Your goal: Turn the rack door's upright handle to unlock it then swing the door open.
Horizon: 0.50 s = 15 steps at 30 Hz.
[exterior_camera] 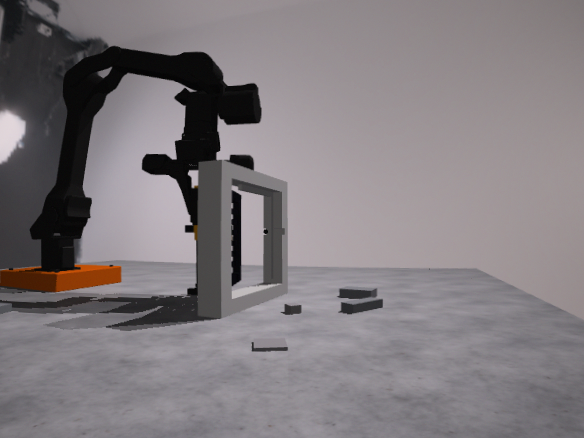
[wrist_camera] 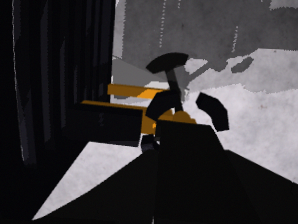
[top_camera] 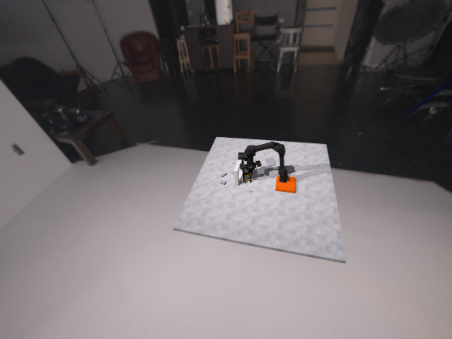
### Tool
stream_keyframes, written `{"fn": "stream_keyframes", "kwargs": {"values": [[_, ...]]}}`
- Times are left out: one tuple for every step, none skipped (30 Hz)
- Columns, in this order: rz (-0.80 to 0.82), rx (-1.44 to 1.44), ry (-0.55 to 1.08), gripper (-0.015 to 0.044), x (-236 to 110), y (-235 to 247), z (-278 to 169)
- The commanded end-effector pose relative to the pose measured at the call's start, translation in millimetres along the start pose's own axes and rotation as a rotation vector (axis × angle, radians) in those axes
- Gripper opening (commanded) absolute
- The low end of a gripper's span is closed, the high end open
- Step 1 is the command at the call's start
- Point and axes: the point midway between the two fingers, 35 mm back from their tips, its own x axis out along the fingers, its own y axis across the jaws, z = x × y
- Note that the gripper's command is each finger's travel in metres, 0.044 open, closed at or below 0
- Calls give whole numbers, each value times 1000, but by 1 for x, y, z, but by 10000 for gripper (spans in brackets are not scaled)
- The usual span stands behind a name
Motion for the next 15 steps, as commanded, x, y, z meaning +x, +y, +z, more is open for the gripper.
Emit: {"fn": "stream_keyframes", "kwargs": {"values": [[10,-98,-6,17,0,-7,3],[9,-116,-6,17,0,-9,4],[9,-133,-7,17,0,-12,4],[9,-150,-7,17,0,-14,5],[9,-167,-7,17,0,-16,6],[9,-183,-7,17,0,-18,7],[8,-199,-7,17,0,-20,8],[8,-216,-7,17,0,-22,8],[8,-232,-7,17,0,-24,9],[8,-248,-7,17,0,-27,10],[8,-264,-7,17,1,-29,11],[8,-280,-8,17,1,-31,12],[7,-296,-8,17,1,-33,14],[7,-312,-8,17,1,-35,15],[7,-326,-8,17,1,-36,16]]}}
